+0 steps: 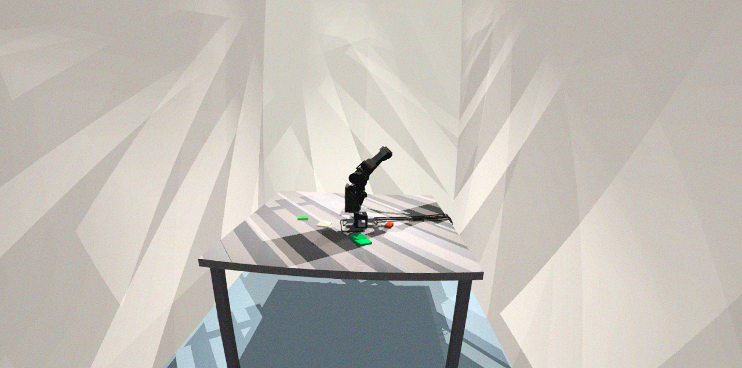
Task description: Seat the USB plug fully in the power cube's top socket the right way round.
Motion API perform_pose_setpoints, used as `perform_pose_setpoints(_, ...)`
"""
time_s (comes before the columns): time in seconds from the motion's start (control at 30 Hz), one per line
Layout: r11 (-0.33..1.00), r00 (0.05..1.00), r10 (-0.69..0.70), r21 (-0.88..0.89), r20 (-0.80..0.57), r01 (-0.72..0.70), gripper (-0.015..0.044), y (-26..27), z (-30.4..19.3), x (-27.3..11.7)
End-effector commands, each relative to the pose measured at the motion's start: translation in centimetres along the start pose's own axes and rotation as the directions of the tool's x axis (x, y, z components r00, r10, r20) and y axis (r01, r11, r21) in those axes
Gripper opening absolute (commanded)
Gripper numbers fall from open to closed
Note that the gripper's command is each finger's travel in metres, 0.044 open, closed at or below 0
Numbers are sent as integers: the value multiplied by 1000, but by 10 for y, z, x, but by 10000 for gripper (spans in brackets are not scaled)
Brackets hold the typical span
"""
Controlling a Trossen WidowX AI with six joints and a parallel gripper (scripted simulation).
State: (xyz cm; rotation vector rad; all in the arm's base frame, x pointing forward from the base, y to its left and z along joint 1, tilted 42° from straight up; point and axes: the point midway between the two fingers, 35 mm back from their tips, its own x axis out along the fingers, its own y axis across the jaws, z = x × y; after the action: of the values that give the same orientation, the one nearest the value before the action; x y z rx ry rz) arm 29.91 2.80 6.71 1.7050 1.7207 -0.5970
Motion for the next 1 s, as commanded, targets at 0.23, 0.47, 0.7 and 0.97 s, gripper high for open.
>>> perform_pose_setpoints(0.23,1000,1000,2,-4,-14,-2,0,0,-1,2)
perform_pose_setpoints(0.47,1000,1000,2,-4,-20,-2,0,0,-2,3)
perform_pose_setpoints(0.7,1000,1000,2,-4,-26,-2,0,0,-2,4)
perform_pose_setpoints(0.97,1000,999,2,-3,-32,-2,0,0,-3,5)
